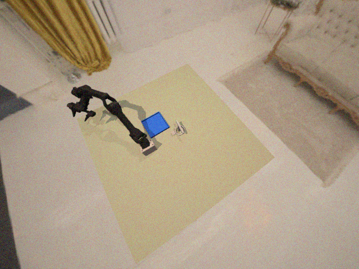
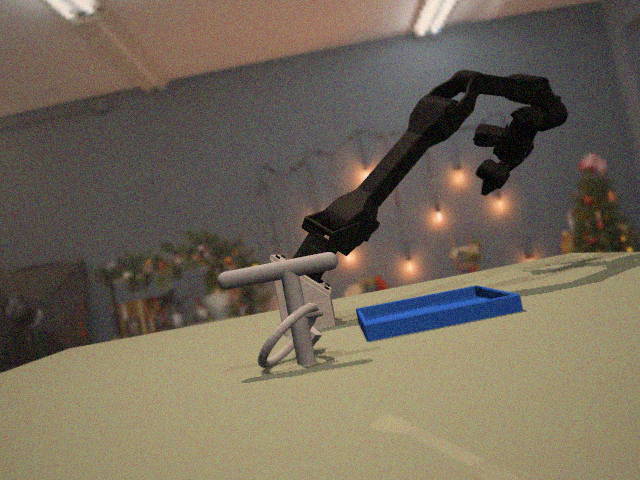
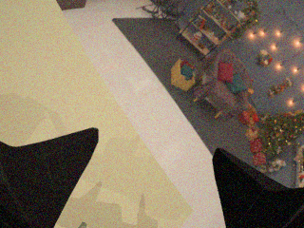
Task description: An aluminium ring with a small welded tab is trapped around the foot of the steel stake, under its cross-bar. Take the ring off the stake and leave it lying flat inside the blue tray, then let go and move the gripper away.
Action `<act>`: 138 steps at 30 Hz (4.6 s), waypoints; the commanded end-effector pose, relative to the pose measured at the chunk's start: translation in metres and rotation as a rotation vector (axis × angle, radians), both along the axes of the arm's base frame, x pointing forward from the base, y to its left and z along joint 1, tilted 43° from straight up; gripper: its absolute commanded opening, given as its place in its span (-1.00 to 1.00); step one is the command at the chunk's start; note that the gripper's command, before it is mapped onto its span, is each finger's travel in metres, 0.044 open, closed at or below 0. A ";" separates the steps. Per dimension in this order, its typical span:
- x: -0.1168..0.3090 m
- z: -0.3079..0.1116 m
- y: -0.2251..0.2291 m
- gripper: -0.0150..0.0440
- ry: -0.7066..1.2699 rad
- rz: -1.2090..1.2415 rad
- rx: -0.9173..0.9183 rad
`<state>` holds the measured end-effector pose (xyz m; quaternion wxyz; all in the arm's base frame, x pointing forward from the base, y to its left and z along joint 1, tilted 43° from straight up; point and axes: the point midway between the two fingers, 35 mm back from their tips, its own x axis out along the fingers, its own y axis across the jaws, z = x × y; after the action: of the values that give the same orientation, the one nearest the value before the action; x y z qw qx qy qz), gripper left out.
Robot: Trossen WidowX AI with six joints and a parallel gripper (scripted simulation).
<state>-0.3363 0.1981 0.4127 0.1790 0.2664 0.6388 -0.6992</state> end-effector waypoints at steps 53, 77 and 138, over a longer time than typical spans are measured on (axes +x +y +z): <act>0.200 -0.037 0.189 0.19 0.165 -0.954 -0.259; 0.332 -0.069 0.218 0.19 0.335 -1.391 -0.405; 0.596 -0.181 0.109 0.19 0.941 -2.244 -0.733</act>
<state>0.2510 0.3184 0.2430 -0.6772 0.3374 -0.1426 -0.6382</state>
